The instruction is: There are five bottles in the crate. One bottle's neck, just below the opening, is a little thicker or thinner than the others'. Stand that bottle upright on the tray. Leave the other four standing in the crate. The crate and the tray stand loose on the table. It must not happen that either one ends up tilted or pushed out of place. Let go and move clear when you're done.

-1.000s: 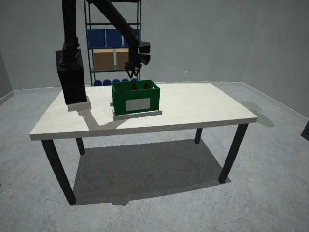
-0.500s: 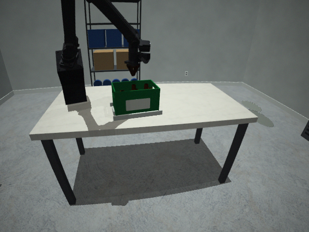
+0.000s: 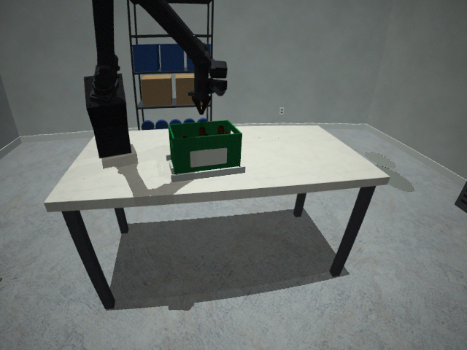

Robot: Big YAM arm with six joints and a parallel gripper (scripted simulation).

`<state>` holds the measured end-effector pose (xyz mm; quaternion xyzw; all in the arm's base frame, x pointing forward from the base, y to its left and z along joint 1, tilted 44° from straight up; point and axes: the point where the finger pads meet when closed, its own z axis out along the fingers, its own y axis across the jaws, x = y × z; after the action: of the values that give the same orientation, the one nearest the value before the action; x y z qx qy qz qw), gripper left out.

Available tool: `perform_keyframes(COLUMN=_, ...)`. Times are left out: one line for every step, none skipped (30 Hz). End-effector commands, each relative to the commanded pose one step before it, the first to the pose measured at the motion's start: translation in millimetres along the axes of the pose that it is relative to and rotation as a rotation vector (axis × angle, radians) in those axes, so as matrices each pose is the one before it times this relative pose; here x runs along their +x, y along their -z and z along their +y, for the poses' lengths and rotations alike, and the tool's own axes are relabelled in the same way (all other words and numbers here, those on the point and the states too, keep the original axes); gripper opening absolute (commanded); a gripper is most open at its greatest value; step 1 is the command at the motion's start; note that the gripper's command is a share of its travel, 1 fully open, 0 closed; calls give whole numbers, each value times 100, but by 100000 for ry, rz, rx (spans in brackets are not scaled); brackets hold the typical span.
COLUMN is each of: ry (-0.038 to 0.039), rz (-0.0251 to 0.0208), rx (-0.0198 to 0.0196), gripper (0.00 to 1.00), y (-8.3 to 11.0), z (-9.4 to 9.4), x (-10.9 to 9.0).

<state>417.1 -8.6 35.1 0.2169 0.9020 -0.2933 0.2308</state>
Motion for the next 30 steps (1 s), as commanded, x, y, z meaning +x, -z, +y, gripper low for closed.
perform_keyframes(ry=-2308, rz=-3666, rx=-2903, gripper=0, y=1621, z=1147, x=-1566)
perform_keyframes(ry=0, rz=0, rx=0, gripper=0, y=0, z=0, x=0)
perform_keyframes(ry=0, rz=0, rx=0, gripper=0, y=0, z=0, x=0)
perform_keyframes(ry=0, rz=0, rx=0, gripper=0, y=0, z=0, x=0)
perform_keyframes(ry=0, rz=0, rx=0, gripper=0, y=0, z=0, x=0)
perform_keyframes(ry=0, rz=0, rx=0, gripper=0, y=0, z=0, x=0)
perform_keyframes(ry=0, rz=0, rx=0, gripper=0, y=0, z=0, x=0)
perform_keyframes(ry=0, rz=0, rx=0, gripper=0, y=0, z=0, x=0)
perform_keyframes(ry=0, rz=0, rx=0, gripper=0, y=0, z=0, x=0)
perform_keyframes(ry=0, rz=0, rx=0, gripper=0, y=0, z=0, x=0)
perform_keyframes(ry=0, rz=0, rx=0, gripper=0, y=0, z=0, x=0)
perform_keyframes(ry=0, rz=0, rx=0, gripper=0, y=0, z=0, x=0)
perform_keyframes(ry=0, rz=0, rx=0, gripper=0, y=0, z=0, x=0)
perform_keyframes(ry=0, rz=0, rx=0, gripper=0, y=0, z=0, x=0)
perform_keyframes(ry=0, rz=0, rx=0, gripper=0, y=0, z=0, x=0)
perform_keyframes(ry=448, rz=265, rx=185, gripper=0, y=-30, z=43, x=-84)
perform_keyframes(ry=1593, rz=2144, rx=2092, gripper=0, y=-1076, z=-571, x=-347)
perform_keyframes(ry=-331, rz=1025, rx=611, gripper=0, y=-478, z=-123, x=-1163)
perform_keyframes(ry=-51, rz=88, rx=-170, gripper=0, y=-1, z=114, x=-1864)
perform_keyframes(ry=-54, rz=-45, rx=-34, gripper=0, y=-4, z=2, x=-2230)
perform_keyframes(ry=0, rz=0, rx=0, gripper=0, y=0, z=0, x=0)
perform_keyframes(ry=-47, rz=-88, rx=-8, gripper=0, y=-4, z=-119, x=-2085)
perform_keyframes(ry=0, rz=0, rx=0, gripper=0, y=-3, z=5, x=-146)
perform_keyframes(ry=-33, rz=-106, rx=15, gripper=0, y=-8, z=-187, x=-1883)
perform_keyframes(ry=-19, rz=-89, rx=22, gripper=0, y=-6, z=-175, x=-1279)
perform_keyframes(ry=-8, rz=-46, rx=14, gripper=0, y=-3, z=-95, x=-599)
perform_keyframes(ry=-1, rz=-8, rx=3, gripper=0, y=-1, z=-17, x=-104)
perform_keyframes(ry=0, rz=0, rx=0, gripper=61, y=0, z=0, x=0)
perform_keyframes(ry=2647, rz=-1562, rx=-2032, gripper=61, y=1180, z=1484, x=400)
perform_keyframes(ry=2487, rz=2451, rx=1376, gripper=61, y=-710, z=-344, x=1895)
